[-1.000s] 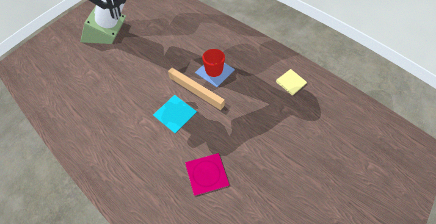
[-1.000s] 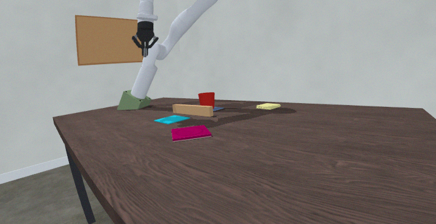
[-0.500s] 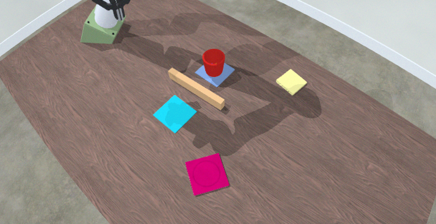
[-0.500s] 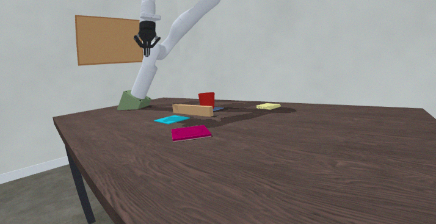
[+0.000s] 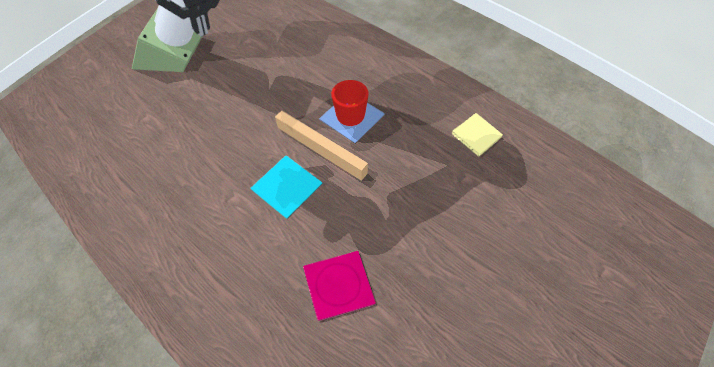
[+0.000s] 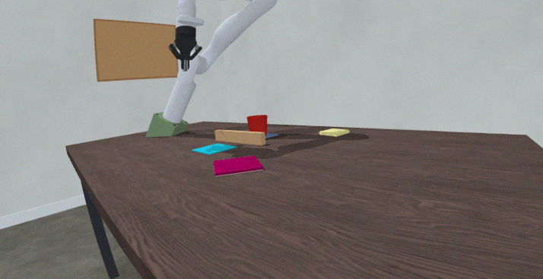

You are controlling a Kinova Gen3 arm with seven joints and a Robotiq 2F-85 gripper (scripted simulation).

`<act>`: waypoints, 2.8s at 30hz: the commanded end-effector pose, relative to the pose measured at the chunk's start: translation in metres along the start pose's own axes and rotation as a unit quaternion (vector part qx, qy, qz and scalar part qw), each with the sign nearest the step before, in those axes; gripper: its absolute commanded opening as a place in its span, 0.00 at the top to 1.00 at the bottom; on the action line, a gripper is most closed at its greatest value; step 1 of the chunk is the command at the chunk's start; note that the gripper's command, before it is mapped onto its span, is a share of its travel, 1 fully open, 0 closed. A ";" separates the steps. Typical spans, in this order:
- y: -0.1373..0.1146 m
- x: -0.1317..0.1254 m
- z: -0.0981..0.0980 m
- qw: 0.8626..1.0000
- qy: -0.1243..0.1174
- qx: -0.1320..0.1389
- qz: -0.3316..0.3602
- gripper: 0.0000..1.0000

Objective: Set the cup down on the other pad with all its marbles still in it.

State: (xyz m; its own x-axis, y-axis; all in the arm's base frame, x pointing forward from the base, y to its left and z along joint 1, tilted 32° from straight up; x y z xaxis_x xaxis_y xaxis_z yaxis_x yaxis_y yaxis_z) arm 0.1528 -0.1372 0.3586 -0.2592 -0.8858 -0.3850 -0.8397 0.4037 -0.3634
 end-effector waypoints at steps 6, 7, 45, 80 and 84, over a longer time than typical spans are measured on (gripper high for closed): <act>-0.008 -0.007 0.000 1.000 0.001 0.003 -0.030 1.00; -0.007 -0.007 0.001 1.000 0.000 0.003 -0.030 1.00; -0.021 -0.026 0.006 0.995 0.000 0.006 -0.098 1.00; -0.070 -0.126 0.051 0.894 -0.013 0.013 -0.448 1.00; -0.073 -0.136 0.057 0.875 -0.014 0.014 -0.483 1.00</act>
State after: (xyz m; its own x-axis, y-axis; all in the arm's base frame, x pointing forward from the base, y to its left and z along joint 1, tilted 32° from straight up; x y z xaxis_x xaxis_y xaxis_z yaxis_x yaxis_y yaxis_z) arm 0.2668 -0.0442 0.3895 0.5243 -0.8500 0.0519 -0.6873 -0.4583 -0.5635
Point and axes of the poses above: the point where the finger pads meet when closed, its own z axis out along the fingers, its own x axis across the jaws, y = z × x, the point moved 8 cm from there along -z, back along the fingers, and after that the axes turned 13 degrees about z, right-handed, at the moved point
